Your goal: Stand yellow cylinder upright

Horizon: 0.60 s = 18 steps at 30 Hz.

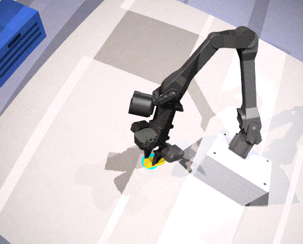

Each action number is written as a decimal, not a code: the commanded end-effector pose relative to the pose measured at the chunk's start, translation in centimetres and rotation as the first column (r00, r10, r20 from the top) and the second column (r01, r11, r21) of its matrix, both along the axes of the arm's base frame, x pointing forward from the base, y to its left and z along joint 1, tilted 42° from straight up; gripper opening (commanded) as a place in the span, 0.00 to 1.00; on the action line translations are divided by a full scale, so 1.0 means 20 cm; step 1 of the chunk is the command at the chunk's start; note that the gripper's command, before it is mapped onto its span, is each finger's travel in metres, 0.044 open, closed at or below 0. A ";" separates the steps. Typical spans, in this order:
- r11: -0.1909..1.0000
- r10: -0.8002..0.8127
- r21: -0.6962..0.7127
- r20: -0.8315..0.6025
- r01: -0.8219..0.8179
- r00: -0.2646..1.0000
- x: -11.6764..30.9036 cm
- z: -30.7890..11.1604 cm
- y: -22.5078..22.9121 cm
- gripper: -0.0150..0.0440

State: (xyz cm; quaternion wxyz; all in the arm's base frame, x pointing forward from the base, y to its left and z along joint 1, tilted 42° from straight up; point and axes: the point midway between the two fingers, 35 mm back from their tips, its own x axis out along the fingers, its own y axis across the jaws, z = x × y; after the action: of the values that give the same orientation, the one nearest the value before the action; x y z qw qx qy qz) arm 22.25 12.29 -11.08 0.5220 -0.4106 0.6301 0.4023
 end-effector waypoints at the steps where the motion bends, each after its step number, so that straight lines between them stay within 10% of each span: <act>1: 0.999 0.000 0.032 0.002 0.000 1.000 -0.01 0.00 -0.01 0.43; 18: 0.988 0.002 0.157 0.026 -0.006 1.000 0.00 0.00 -0.01 0.43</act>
State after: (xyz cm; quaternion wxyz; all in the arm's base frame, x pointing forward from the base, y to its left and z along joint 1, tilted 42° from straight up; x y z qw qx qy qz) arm 22.31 12.16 -11.18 0.5545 -0.3800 0.5958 0.4395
